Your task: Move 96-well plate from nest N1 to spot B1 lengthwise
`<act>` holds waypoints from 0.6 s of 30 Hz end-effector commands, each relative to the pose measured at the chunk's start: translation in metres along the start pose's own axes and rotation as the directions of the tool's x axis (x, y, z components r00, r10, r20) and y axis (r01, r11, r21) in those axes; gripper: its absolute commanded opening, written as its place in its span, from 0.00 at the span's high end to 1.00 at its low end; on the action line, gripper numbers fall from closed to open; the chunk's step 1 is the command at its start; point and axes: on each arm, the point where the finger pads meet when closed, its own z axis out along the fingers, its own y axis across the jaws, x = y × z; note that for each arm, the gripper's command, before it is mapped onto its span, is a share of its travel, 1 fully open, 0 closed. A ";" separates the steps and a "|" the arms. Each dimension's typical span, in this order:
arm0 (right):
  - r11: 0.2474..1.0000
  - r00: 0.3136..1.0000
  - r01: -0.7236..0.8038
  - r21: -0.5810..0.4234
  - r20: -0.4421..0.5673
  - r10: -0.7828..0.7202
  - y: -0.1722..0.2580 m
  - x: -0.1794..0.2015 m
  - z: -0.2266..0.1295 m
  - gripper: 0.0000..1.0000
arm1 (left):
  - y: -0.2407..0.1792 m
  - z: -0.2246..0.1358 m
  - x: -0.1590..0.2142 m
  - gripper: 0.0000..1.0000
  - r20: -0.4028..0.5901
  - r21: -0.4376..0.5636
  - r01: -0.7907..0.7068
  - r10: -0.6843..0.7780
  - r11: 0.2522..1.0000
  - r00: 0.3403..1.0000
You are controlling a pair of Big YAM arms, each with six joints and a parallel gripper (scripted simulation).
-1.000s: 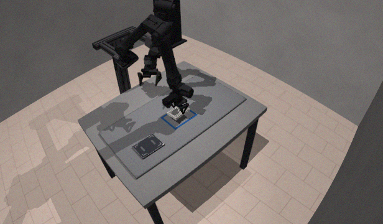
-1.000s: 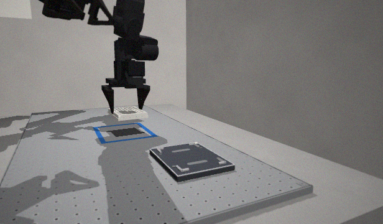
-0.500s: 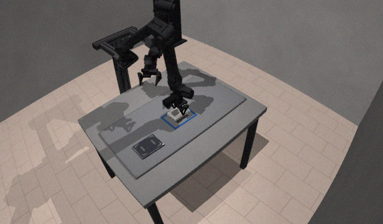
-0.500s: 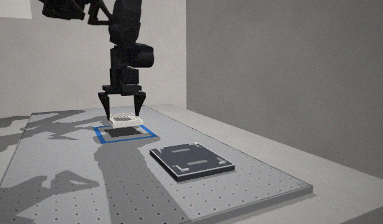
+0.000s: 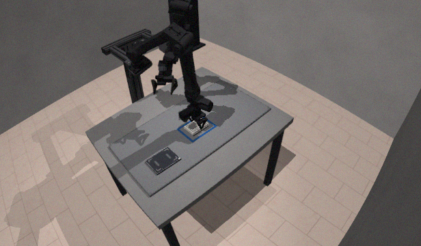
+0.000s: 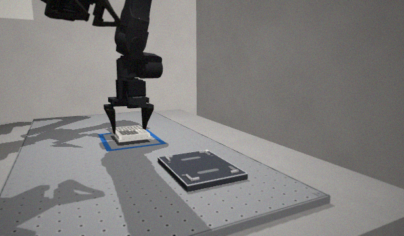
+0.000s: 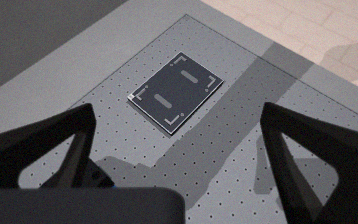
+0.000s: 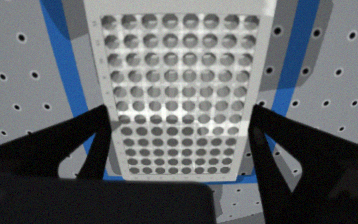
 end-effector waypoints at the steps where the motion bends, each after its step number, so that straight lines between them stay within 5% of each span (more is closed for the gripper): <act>1: 1.000 1.000 -0.004 -0.014 -0.002 0.004 0.007 0.001 -0.001 0.21 | 0.002 -0.003 -0.006 0.00 0.022 -0.006 0.007 -0.007 1.000 1.000; 18: 1.000 1.000 0.003 0.000 -0.003 -0.003 0.000 0.001 -0.008 0.21 | 0.002 -0.003 -0.006 0.00 0.022 -0.006 0.007 -0.007 1.000 1.000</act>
